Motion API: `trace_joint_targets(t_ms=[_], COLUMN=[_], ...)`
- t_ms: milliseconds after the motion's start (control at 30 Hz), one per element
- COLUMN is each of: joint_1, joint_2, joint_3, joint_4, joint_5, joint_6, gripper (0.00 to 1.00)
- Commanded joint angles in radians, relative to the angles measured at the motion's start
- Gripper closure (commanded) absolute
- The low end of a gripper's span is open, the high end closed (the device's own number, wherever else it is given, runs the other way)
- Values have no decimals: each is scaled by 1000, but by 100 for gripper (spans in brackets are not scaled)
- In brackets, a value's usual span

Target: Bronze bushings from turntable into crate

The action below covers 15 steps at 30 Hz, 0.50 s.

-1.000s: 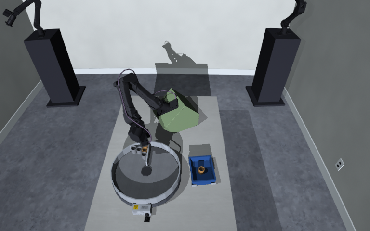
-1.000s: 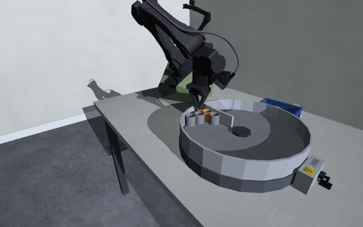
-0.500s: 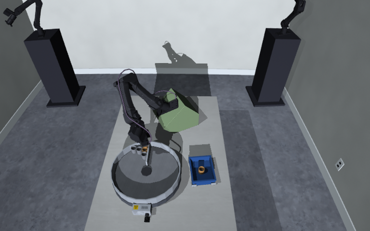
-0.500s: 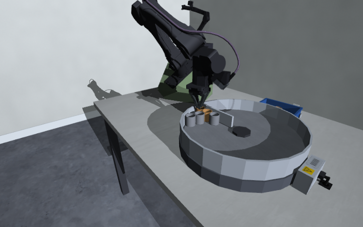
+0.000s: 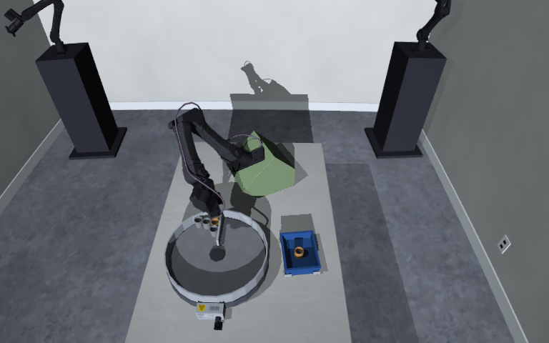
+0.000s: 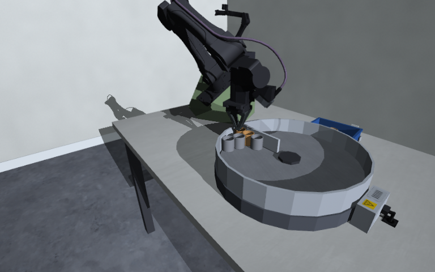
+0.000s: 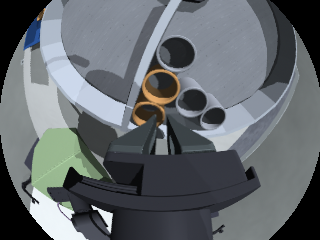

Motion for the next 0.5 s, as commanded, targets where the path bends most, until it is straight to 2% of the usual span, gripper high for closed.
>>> trace_joint_targets(t_ms=[0,467], joint_1=[10,1], joint_2=[-24,-26], joint_3=[-13,-19], joint_4=[26,28], joint_5=[-13,-14], joint_6=[-9,-9], gripper=[87,87])
